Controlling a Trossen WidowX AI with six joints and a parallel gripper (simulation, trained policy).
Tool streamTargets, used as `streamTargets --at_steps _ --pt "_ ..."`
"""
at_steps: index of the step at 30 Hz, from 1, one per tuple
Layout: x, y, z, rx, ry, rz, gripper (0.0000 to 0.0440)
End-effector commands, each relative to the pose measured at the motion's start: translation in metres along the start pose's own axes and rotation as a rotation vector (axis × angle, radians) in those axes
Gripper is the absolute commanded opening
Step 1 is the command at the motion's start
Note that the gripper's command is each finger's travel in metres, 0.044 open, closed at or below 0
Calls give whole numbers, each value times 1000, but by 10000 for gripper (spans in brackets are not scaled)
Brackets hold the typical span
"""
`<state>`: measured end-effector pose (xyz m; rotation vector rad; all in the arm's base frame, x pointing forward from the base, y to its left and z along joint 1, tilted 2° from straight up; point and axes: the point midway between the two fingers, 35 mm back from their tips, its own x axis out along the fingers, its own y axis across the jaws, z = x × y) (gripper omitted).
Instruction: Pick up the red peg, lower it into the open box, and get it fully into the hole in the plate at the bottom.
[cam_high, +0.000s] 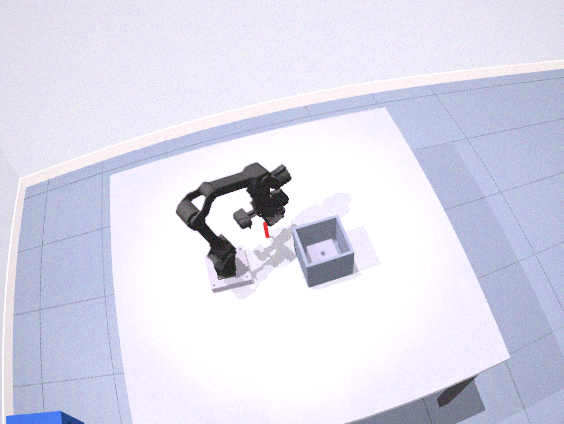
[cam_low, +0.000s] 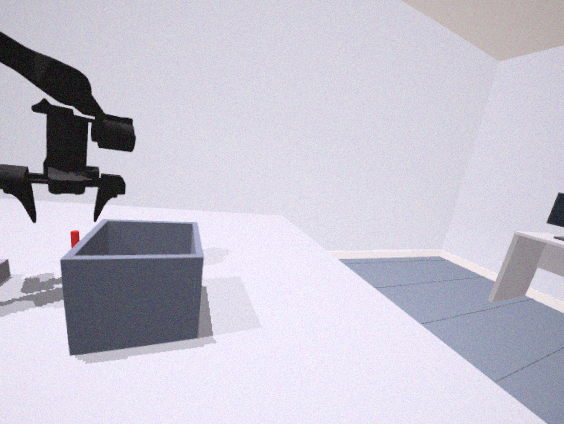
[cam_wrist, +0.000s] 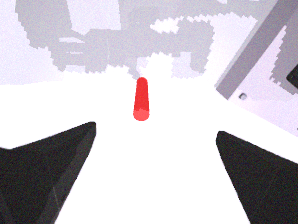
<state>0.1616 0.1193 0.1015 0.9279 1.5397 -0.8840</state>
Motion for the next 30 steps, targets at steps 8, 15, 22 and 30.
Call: streamTargets --at_steps 8,15,22,30 --pt "34 -2 4 64 -14 -28 440" --pt "53 -1 7 99 -26 -24 428" --pt "67 6 8 104 -27 -12 288" --pt "72 17 6 77 -18 8 80"
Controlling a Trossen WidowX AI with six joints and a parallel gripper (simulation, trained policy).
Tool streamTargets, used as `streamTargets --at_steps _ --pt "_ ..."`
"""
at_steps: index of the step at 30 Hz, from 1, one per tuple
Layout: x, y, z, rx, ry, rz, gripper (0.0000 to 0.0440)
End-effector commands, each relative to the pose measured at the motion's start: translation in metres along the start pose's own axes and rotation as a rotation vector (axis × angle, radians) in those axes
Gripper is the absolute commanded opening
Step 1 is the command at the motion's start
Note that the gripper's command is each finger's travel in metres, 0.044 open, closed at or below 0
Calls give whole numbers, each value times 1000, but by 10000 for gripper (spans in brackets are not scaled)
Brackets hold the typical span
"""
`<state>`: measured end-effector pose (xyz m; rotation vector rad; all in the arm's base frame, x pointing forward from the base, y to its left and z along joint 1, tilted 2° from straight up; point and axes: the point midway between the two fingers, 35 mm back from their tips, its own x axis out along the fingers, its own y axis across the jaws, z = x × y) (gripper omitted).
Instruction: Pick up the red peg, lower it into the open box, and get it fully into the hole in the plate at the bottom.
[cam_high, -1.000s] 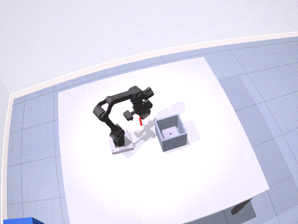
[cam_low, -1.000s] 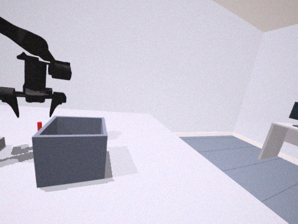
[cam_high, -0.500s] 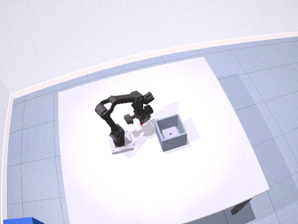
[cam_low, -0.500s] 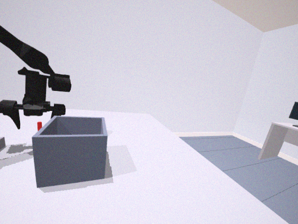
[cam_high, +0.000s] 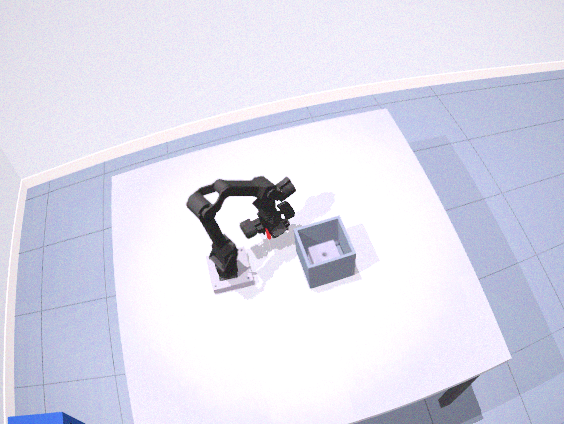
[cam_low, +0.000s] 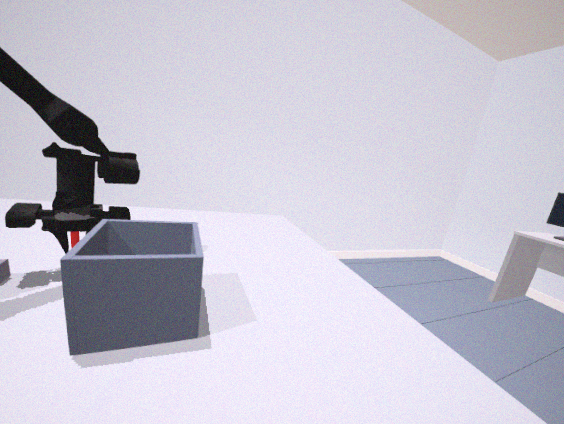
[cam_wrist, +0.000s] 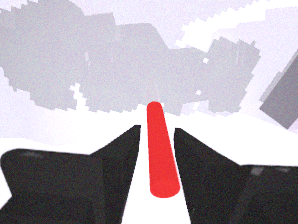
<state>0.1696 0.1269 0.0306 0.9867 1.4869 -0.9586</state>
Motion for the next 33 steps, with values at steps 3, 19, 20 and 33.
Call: streamTargets --at_steps 3,19,20,33 --pt "1 6 -3 -27 9 7 14" --pt "-57 39 -17 -26 103 210 0" --pt "-62 40 -17 -28 104 223 0" --pt "-132 56 7 -54 48 385 0"
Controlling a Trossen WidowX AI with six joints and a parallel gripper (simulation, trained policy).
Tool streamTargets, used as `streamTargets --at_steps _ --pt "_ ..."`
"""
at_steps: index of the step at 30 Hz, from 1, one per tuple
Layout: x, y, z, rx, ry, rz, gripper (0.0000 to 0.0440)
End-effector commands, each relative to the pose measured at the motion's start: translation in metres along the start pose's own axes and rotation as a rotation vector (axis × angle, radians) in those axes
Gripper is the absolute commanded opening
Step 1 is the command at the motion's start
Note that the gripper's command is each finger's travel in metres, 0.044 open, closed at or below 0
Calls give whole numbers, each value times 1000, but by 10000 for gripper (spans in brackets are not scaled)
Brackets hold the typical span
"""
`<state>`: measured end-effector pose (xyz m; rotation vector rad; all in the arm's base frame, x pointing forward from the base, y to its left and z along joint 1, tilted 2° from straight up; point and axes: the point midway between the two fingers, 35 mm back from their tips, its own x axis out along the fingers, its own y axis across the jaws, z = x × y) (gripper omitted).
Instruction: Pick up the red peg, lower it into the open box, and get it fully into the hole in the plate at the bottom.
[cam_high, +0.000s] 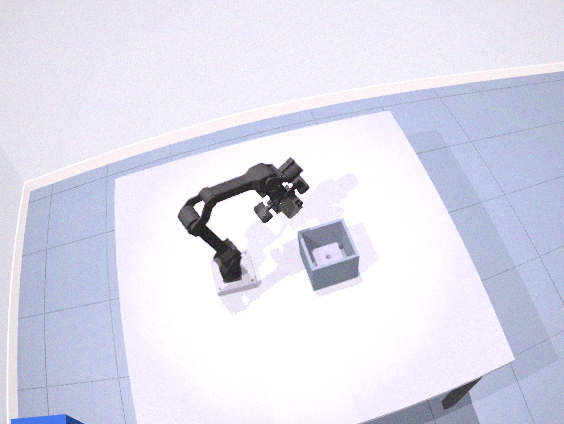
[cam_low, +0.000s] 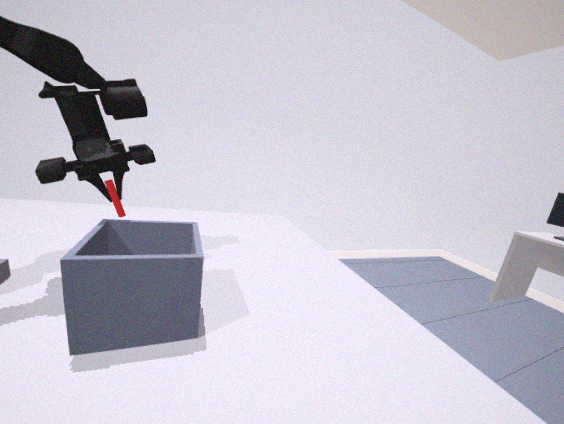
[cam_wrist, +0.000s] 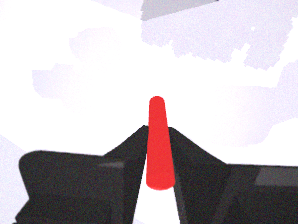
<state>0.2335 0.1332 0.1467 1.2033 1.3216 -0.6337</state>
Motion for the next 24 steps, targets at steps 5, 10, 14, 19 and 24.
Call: streamTargets --at_steps 5,10,14,19,24 --pt "-33 15 22 -4 -64 66 0" --pt "-48 20 42 9 -116 75 0" --pt "-54 19 59 27 -151 63 0" --pt "-56 16 78 51 -182 33 0" --pt "-57 15 95 72 -198 4 0"
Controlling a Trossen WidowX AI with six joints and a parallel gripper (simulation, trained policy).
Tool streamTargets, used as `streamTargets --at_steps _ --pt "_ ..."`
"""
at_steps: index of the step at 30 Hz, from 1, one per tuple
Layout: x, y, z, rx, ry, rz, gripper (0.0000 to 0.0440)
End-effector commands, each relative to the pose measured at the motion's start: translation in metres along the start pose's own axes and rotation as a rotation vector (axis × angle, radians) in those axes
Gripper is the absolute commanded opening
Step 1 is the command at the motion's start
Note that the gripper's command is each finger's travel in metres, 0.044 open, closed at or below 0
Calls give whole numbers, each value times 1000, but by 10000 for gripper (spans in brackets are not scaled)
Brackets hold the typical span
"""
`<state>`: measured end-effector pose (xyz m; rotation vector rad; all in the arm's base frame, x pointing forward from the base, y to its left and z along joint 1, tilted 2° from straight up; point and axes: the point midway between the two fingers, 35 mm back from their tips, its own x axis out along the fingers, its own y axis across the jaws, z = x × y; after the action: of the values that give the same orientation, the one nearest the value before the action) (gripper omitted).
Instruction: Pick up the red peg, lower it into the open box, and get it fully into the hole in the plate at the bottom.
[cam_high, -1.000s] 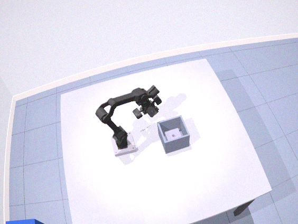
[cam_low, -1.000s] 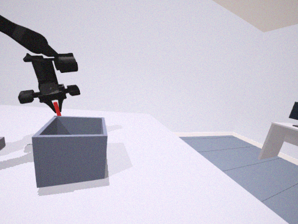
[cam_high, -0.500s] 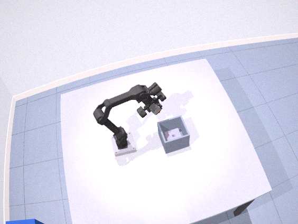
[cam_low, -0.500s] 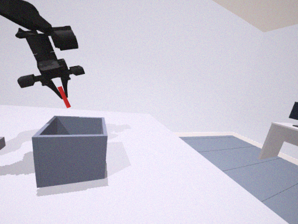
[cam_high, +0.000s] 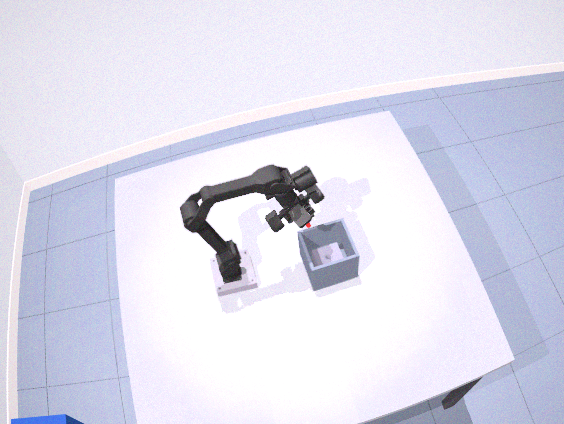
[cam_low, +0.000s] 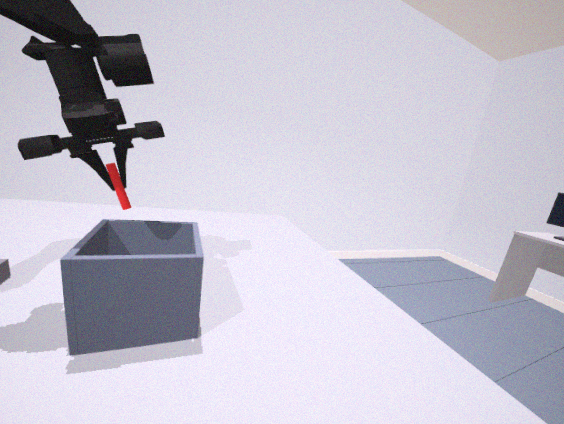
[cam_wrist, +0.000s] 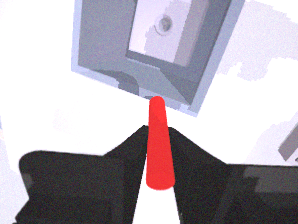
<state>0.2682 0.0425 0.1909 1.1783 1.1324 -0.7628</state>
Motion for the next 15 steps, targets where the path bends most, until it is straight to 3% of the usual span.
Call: streamTargets --at_steps 1,15 --pt "4 1 9 7 -9 -24 0" --pt "19 2 46 36 -12 -94 0"
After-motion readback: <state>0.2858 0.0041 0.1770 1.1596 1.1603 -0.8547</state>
